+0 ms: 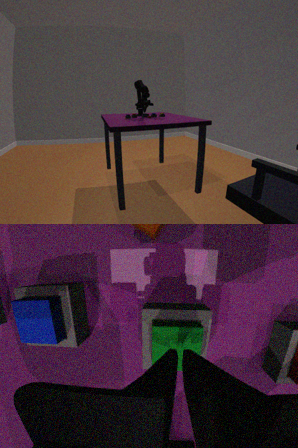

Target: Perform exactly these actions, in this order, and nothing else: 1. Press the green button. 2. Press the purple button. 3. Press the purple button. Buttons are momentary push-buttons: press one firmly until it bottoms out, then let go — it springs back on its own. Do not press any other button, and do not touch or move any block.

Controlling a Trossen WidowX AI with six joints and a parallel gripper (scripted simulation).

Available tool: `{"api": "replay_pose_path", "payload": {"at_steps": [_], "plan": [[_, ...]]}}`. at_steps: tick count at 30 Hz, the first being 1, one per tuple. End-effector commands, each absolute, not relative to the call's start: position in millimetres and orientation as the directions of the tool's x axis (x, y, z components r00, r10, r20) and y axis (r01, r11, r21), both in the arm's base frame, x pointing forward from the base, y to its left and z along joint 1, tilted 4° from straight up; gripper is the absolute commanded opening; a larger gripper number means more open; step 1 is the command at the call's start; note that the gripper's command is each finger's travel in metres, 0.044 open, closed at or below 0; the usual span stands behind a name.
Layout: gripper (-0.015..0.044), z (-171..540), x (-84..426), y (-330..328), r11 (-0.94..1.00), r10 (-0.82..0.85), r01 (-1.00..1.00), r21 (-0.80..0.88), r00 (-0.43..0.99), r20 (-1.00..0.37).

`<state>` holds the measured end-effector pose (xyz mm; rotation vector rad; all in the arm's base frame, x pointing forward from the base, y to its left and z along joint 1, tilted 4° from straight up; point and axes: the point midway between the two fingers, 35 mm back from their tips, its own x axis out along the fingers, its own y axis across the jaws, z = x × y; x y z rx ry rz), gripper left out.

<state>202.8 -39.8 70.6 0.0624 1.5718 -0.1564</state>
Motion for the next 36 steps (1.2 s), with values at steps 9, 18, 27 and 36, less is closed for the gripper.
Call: {"api": "replay_pose_path", "payload": {"at_steps": [9, 18, 27, 36], "plan": [[0.0020, 52, 202, -40, 0.989, -0.055, 0.133, -0.056, -0.013, -0.998], [0.0020, 52, 202, -40, 0.989, -0.055, 0.133, -0.056, -0.013, -0.998], [0.0020, 52, 202, -40, 0.989, -0.055, 0.133, -0.056, -0.013, -0.998], [0.0020, 85, 202, -38, 0.989, -0.055, 0.133, -0.056, -0.013, -0.998]]}}
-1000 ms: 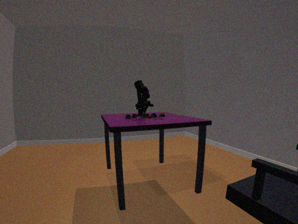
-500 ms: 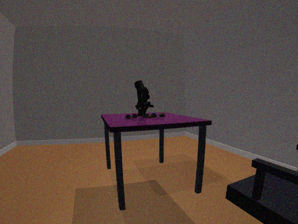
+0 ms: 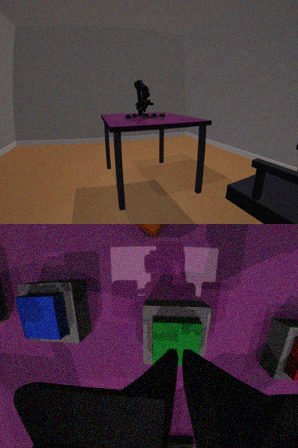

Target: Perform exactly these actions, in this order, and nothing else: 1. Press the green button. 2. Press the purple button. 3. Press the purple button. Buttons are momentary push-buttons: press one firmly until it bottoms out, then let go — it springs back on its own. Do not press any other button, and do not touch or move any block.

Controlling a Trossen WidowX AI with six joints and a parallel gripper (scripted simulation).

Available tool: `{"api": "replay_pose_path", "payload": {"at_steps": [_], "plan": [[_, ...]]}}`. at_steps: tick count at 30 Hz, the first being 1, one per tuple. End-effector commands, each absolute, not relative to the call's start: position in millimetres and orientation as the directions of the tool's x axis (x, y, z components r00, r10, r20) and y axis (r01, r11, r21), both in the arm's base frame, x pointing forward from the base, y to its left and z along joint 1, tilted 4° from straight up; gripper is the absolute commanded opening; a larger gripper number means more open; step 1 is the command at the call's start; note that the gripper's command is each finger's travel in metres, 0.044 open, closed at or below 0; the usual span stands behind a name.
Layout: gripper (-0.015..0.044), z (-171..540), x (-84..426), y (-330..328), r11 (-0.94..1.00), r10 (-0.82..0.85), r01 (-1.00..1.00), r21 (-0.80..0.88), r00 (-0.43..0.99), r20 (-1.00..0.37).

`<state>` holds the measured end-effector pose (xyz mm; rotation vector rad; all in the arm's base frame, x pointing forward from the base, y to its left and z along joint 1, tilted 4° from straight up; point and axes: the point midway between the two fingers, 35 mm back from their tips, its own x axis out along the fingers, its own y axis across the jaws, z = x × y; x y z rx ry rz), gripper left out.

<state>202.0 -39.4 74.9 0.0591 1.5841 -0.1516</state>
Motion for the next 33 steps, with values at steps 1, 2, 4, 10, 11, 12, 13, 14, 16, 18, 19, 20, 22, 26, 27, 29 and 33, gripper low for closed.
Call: {"api": "replay_pose_path", "payload": {"at_steps": [1, 2, 4, 10, 11, 12, 13, 14, 16, 18, 19, 20, 22, 26, 27, 29, 33], "plan": [[0.0020, 85, 202, -38, 0.989, -0.055, 0.133, -0.056, -0.013, -0.998], [0.0020, 87, 202, -38, 0.989, -0.055, 0.133, -0.056, -0.013, -0.998], [0.0020, 103, 204, -38, 0.989, -0.055, 0.133, -0.056, -0.013, -0.998], [0.0020, 147, 203, -35, 0.989, -0.055, 0.133, -0.056, -0.013, -0.998], [0.0020, 147, 203, -35, 0.989, -0.055, 0.133, -0.056, -0.013, -0.998], [0.0020, 147, 203, -35, 0.989, -0.055, 0.133, -0.056, -0.013, -0.998], [0.0020, 147, 203, -35, 0.989, -0.055, 0.133, -0.056, -0.013, -0.998], [0.0020, 147, 204, -37, 0.989, -0.055, 0.133, -0.056, -0.013, -0.998], [0.0020, 150, 211, -51, 0.989, -0.055, 0.133, -0.056, -0.012, -0.998], [0.0020, 153, 219, -75, 0.989, -0.056, 0.133, -0.057, -0.011, -0.998], [0.0020, 155, 223, -88, 0.989, -0.057, 0.134, -0.058, -0.010, -0.998], [0.0020, 156, 225, -101, 0.989, -0.058, 0.134, -0.059, -0.010, -0.998], [0.0020, 158, 228, -130, 0.989, -0.061, 0.134, -0.062, -0.009, -0.998], [0.0020, 161, 223, -190, 0.989, -0.068, 0.134, -0.069, -0.011, -0.998], [0.0020, 161, 220, -205, 0.988, -0.070, 0.134, -0.071, -0.011, -0.997], [0.0020, 161, 214, -225, 0.988, -0.073, 0.134, -0.074, -0.013, -0.997], [0.0020, 160, 213, -227, 0.988, -0.073, 0.134, -0.074, -0.013, -0.997]]}}
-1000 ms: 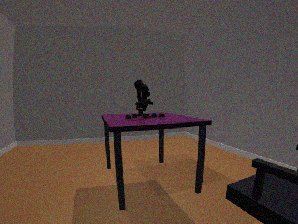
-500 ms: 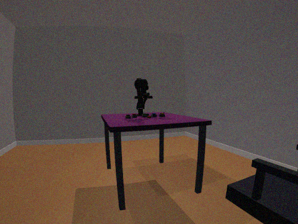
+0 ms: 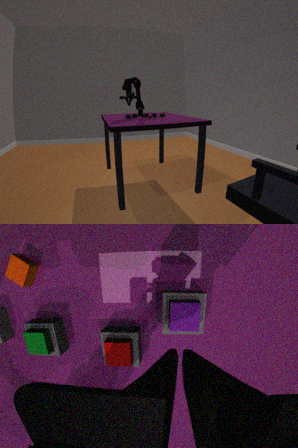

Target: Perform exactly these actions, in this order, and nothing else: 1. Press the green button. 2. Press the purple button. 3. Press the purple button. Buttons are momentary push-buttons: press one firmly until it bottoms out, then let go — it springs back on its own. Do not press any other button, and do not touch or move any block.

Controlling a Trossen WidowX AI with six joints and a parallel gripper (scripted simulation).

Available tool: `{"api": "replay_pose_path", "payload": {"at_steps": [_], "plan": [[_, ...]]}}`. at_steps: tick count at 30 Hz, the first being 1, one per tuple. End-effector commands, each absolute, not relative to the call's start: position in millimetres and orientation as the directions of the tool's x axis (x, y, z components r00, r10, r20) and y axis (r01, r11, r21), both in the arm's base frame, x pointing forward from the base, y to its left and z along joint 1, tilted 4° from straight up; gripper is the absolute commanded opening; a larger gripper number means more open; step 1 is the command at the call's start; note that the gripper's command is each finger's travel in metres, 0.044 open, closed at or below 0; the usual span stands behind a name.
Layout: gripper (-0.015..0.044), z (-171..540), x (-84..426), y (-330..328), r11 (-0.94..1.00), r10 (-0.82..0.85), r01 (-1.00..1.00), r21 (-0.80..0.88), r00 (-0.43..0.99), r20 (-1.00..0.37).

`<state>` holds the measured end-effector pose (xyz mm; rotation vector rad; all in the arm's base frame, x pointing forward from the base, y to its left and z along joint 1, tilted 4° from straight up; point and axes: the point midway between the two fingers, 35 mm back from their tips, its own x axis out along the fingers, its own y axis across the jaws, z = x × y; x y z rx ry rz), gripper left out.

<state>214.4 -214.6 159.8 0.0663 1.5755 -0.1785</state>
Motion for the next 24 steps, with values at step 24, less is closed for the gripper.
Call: {"api": "replay_pose_path", "payload": {"at_steps": [24], "plan": [[0.0020, 84, 212, -233, 0.988, -0.074, 0.134, -0.075, -0.013, -0.997]]}}
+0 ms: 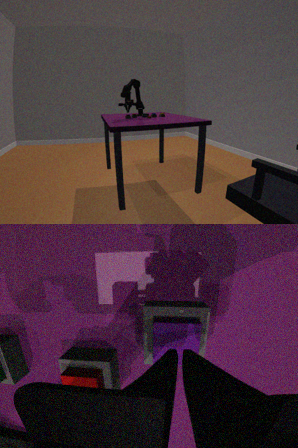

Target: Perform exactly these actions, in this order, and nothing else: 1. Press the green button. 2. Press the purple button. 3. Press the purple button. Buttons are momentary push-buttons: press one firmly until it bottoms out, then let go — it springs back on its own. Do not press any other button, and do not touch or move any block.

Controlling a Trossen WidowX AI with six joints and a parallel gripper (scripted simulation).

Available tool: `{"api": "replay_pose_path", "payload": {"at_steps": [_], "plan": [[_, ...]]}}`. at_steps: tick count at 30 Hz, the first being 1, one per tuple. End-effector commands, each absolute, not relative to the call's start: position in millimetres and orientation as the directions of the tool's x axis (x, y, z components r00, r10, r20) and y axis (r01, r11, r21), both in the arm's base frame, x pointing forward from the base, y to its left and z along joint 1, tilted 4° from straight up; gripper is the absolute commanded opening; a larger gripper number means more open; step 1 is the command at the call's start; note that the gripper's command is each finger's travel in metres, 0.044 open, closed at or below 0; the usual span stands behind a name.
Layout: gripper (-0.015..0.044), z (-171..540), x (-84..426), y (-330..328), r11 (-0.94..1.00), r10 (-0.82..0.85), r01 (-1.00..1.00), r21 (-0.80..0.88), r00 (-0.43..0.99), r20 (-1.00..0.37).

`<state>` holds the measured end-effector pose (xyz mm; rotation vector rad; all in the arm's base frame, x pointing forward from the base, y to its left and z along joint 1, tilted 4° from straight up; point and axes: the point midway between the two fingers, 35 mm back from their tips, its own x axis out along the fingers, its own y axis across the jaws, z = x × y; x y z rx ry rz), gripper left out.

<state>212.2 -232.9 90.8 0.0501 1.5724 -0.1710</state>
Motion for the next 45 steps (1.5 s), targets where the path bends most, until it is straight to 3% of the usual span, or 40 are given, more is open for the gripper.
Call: {"api": "replay_pose_path", "payload": {"at_steps": [1, 33, 45], "plan": [[0.0020, 82, 212, -233, 0.988, -0.074, 0.134, -0.075, -0.013, -0.997], [0.0020, 67, 211, -234, 0.988, -0.074, 0.134, -0.075, -0.013, -0.997], [0.0020, 98, 212, -232, 0.988, -0.074, 0.134, -0.075, -0.013, -0.997]]}}
